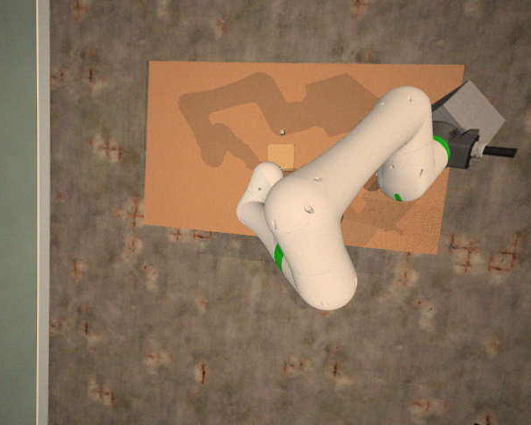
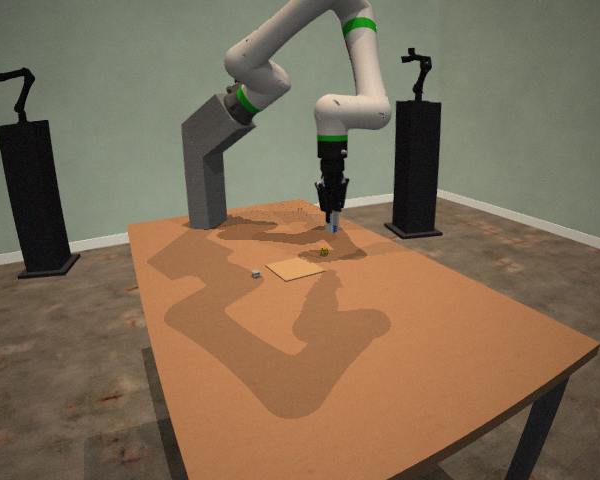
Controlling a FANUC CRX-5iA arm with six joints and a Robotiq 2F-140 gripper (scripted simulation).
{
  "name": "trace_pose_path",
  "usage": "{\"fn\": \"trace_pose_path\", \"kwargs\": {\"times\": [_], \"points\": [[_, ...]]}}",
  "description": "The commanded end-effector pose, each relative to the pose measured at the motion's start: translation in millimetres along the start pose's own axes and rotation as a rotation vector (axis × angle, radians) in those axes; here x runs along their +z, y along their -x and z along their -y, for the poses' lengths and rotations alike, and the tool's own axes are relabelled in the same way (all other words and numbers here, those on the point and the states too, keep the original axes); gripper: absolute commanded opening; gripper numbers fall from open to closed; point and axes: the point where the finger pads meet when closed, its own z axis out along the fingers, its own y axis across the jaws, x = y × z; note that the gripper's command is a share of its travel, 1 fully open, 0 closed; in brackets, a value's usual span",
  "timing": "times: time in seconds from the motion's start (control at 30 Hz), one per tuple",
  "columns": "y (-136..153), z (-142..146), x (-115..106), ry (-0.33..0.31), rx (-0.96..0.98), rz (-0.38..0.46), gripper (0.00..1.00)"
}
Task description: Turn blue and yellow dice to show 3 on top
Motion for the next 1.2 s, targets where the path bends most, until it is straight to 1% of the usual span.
{"fn": "trace_pose_path", "kwargs": {"times": [0.0, 0.03, 0.07, 0.1, 0.13, 0.17, 0.2, 0.27, 0.3, 0.33, 0.37, 0.4, 0.43, 0.53, 0.97, 1.17], "points": [[-0.5, 1.3, -0.1, -0.001, 0.002, -0.001, 0.09], [-0.5, 1.3, -0.1, -0.001, 0.002, -0.001, 0.09], [-4.3, 8.6, 0.5, -0.003, 0.012, -0.005, 0.09], [-12.2, 23.8, 1.4, -0.007, 0.035, -0.013, 0.09], [-23.1, 45.0, 2.0, -0.010, 0.069, -0.021, 0.09], [-23.1, 45.0, 2.0, -0.010, 0.069, -0.021, 0.09], [-34.8, 68.6, 1.6, -0.011, 0.111, -0.025, 0.09], [-34.8, 68.6, 1.6, -0.011, 0.111, -0.025, 0.09], [-45.0, 90.8, 0.1, -0.009, 0.152, -0.022, 0.09], [-45.0, 90.8, 0.1, -0.009, 0.152, -0.022, 0.09], [-52.4, 108.8, -1.9, -0.005, 0.187, -0.014, 0.09], [-52.4, 108.8, -1.9, -0.005, 0.187, -0.014, 0.09], [-56.8, 120.7, -3.6, -0.002, 0.211, -0.005, 0.09], [-59.0, 127.1, -4.7, 0.000, 0.224, 0.001, 0.09], [-59.0, 127.1, -4.6, 0.000, 0.224, 0.001, 0.09], [-58.9, 127.1, -1.2, 0.000, 0.224, 0.000, 0.09]]}}
